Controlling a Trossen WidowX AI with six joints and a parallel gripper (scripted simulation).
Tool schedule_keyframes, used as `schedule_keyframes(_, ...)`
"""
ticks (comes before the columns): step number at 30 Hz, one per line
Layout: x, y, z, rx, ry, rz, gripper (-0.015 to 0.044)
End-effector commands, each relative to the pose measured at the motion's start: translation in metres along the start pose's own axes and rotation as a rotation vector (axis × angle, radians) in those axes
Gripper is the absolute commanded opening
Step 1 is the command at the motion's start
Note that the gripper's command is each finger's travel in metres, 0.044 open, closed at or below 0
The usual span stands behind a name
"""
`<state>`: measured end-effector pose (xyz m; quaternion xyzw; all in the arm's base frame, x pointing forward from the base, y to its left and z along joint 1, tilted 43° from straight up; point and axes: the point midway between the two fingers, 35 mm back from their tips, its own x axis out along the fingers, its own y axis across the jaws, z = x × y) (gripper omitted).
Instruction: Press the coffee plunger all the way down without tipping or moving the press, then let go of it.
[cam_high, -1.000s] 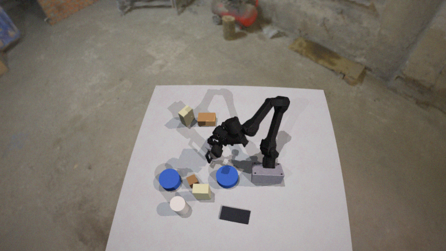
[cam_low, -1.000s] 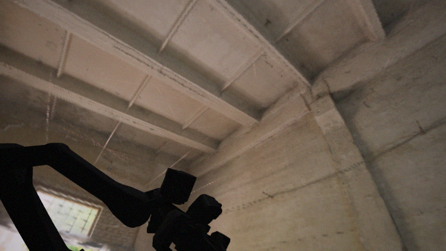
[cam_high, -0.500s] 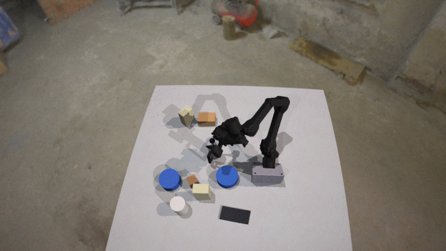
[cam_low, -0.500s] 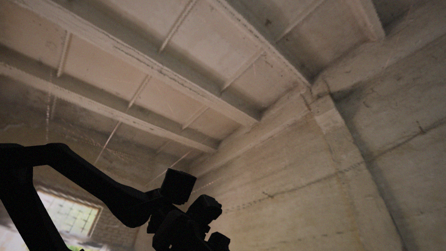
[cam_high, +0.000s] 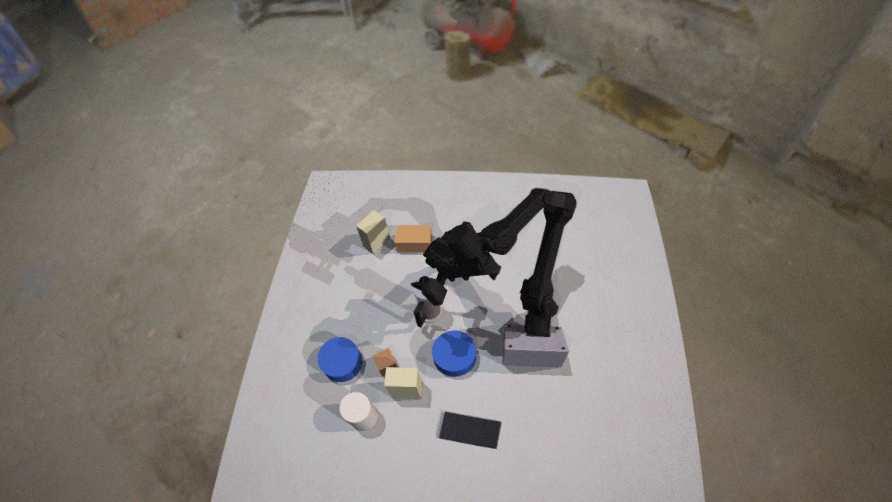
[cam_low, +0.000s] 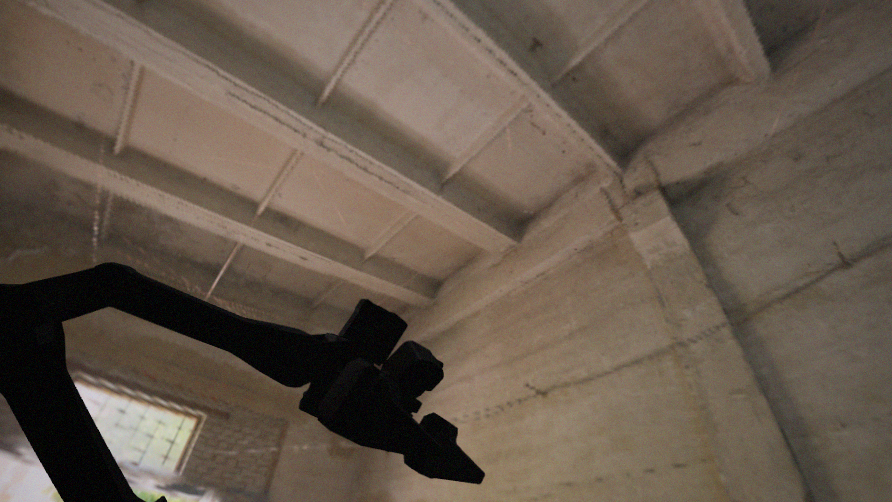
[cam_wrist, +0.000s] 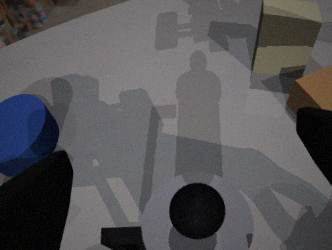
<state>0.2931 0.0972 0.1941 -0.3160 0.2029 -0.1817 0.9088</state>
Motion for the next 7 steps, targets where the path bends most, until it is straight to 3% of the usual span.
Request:
schedule_keyframes(1, -0.0174, -0.0015, 0.0201, -0.007, -0.009, -0.006, 0.044)
schedule_keyframes(7, -0.0173, -0.0004, 0.0199, -0.008, -0.009, -0.003, 0.044)
